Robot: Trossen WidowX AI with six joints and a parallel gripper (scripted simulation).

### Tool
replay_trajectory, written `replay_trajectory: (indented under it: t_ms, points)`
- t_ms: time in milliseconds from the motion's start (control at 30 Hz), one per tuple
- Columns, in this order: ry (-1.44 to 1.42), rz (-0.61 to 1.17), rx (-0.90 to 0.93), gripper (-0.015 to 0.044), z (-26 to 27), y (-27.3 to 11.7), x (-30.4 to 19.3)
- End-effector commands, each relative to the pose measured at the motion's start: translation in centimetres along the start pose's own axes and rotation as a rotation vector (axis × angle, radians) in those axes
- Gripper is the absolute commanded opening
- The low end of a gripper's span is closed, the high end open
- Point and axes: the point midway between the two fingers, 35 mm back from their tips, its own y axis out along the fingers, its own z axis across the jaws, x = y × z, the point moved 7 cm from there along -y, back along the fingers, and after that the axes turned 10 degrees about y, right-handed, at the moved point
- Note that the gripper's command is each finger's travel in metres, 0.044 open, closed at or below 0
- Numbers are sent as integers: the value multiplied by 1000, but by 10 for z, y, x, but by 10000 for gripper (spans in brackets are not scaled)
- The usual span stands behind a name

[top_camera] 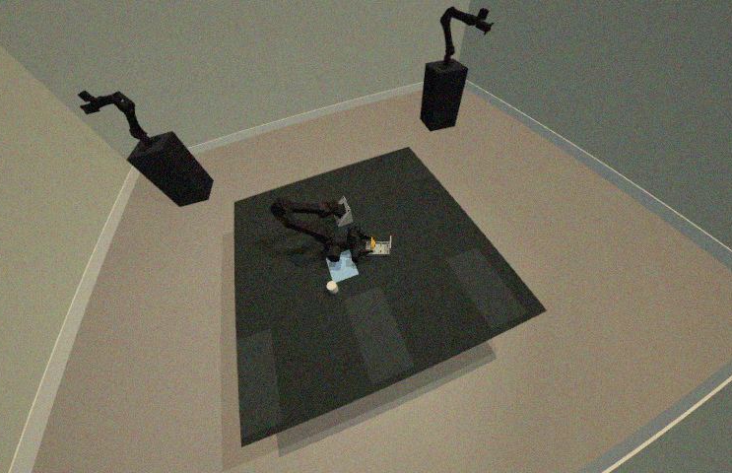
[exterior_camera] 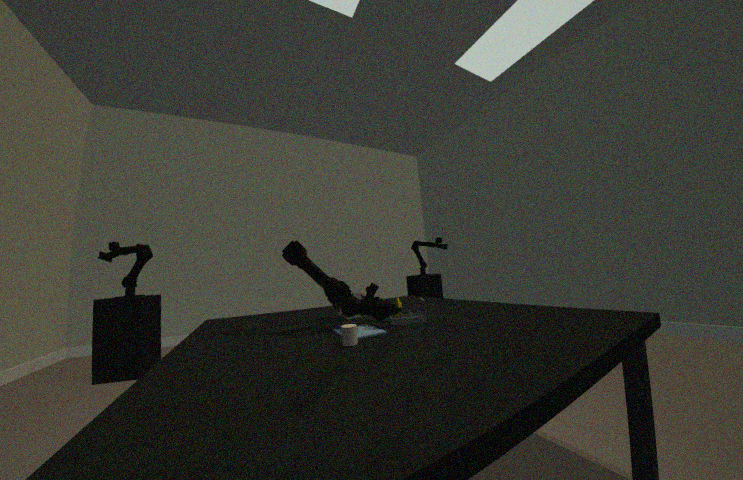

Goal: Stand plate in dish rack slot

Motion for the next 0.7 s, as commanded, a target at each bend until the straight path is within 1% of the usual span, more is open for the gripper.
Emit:
replay_trajectory:
  t_ms: [0, 367, 567, 667]
  points:
    - [0, 0, 0, 105, 0, 0, 0]
    - [0, 0, 0, 394, 0, 0, 0]
    - [0, 1, 0, 400, 0, 0, 2]
    - [-6, 7, 5, 400, -1, -1, 32]
